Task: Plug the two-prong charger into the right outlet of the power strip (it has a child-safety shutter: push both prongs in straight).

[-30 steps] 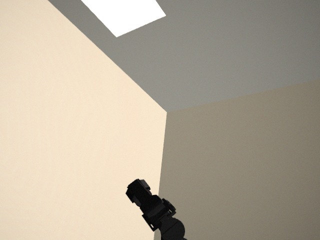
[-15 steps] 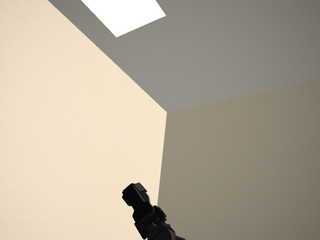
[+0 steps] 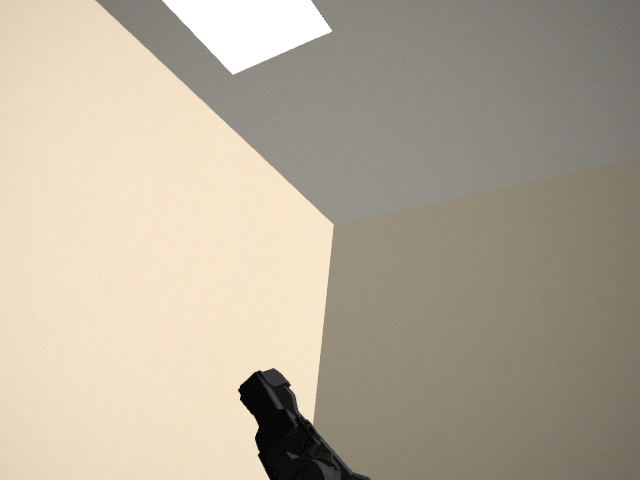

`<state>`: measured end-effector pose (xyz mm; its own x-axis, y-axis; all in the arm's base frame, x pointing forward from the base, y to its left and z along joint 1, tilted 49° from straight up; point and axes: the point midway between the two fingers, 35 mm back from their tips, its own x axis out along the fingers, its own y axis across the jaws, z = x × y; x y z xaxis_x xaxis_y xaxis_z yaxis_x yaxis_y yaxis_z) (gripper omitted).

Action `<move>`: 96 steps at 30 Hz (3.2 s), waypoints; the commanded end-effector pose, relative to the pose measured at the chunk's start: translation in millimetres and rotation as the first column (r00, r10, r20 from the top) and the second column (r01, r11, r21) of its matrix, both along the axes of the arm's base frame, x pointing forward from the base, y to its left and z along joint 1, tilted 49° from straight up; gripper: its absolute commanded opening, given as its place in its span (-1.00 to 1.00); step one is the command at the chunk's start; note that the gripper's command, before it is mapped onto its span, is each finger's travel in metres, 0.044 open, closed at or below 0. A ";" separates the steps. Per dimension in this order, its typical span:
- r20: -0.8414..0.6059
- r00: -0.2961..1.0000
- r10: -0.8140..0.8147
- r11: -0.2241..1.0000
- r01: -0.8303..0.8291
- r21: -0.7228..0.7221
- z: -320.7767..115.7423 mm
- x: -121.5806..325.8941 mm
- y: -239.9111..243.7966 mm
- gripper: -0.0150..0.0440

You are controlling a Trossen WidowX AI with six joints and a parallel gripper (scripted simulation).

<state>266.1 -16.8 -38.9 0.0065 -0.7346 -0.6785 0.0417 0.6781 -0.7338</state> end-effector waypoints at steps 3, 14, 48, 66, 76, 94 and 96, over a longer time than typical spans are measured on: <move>-0.004 1.000 0.009 1.000 -0.009 -0.005 0.4 9.2 -0.9 -0.49; -0.015 1.000 0.019 1.000 -0.019 -0.006 1.0 23.2 -3.3 -0.49; -0.036 0.999 0.037 0.999 -0.038 -0.011 3.4 49.3 -10.7 -0.49; -0.036 0.999 0.037 0.999 -0.038 -0.011 3.9 54.5 -10.7 -0.49; -0.036 0.999 0.037 0.999 -0.038 -0.011 4.0 57.1 -10.5 -0.49; -0.035 0.999 0.037 0.999 -0.038 -0.011 4.2 60.7 -10.3 -0.49; -0.035 0.999 0.037 0.999 -0.038 -0.011 4.2 61.4 -10.3 -0.49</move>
